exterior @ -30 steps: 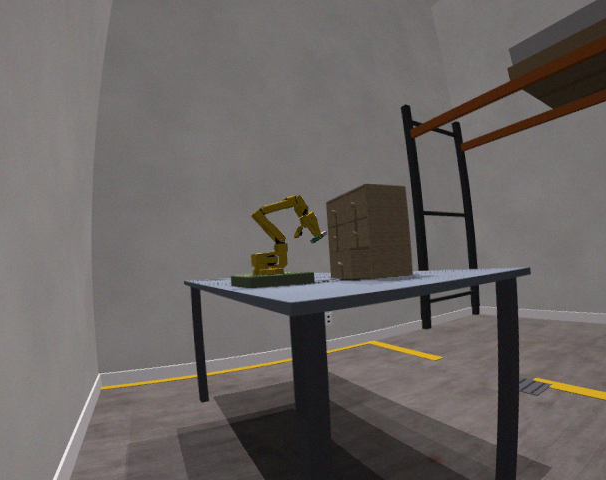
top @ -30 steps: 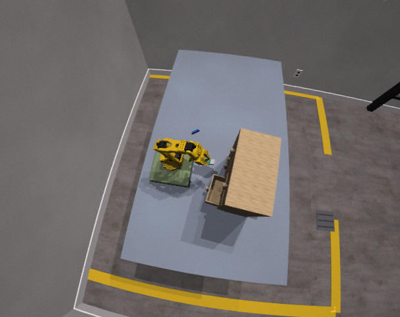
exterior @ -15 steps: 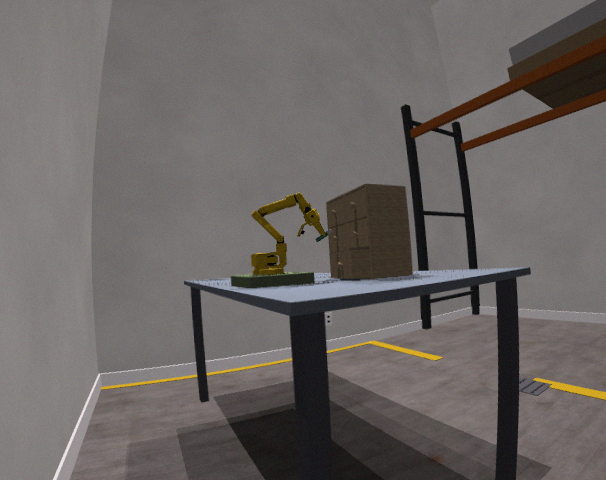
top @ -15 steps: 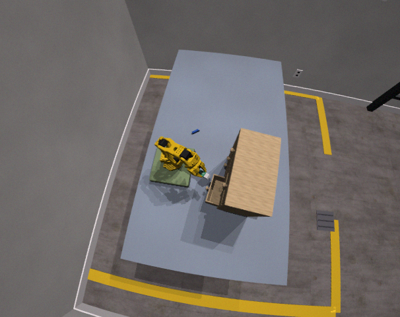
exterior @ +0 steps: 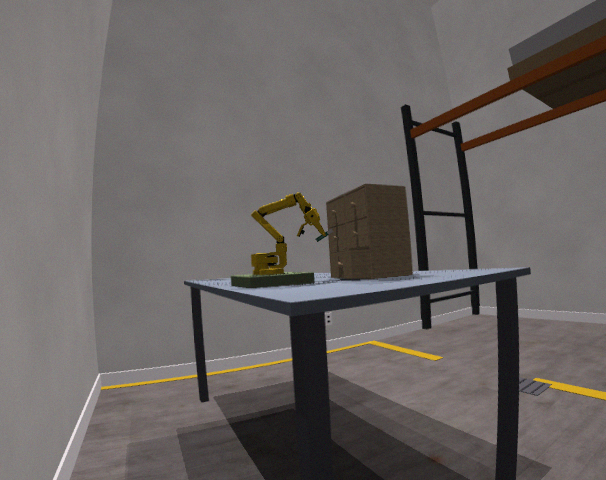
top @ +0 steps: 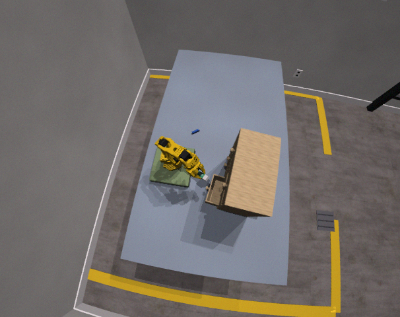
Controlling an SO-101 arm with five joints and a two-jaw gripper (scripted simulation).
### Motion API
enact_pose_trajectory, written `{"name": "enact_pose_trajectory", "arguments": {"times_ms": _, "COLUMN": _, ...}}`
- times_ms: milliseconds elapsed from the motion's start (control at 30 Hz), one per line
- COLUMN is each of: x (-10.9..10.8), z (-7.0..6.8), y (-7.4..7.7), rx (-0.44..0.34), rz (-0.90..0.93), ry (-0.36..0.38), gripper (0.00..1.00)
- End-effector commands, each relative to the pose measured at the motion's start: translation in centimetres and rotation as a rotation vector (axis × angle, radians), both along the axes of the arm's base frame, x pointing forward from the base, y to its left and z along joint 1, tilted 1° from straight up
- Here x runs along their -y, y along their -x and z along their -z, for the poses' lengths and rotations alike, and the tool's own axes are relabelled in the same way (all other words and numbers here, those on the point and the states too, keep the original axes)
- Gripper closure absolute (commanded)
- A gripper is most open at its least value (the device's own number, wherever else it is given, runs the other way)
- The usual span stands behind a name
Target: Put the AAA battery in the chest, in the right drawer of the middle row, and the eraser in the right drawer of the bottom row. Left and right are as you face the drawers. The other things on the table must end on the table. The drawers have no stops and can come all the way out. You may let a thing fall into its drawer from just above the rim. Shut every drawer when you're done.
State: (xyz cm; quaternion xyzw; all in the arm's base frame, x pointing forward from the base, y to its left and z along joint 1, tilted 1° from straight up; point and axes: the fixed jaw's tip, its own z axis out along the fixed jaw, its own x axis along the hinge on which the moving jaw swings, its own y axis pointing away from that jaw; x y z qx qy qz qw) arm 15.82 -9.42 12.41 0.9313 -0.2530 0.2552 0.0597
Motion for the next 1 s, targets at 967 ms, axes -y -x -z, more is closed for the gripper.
{"name": "enact_pose_trajectory", "arguments": {"times_ms": 967, "x": -1.5, "z": 1.5, "y": 3.2, "rx": -0.016, "rz": -0.037, "ry": 0.022, "gripper": 1.0}}
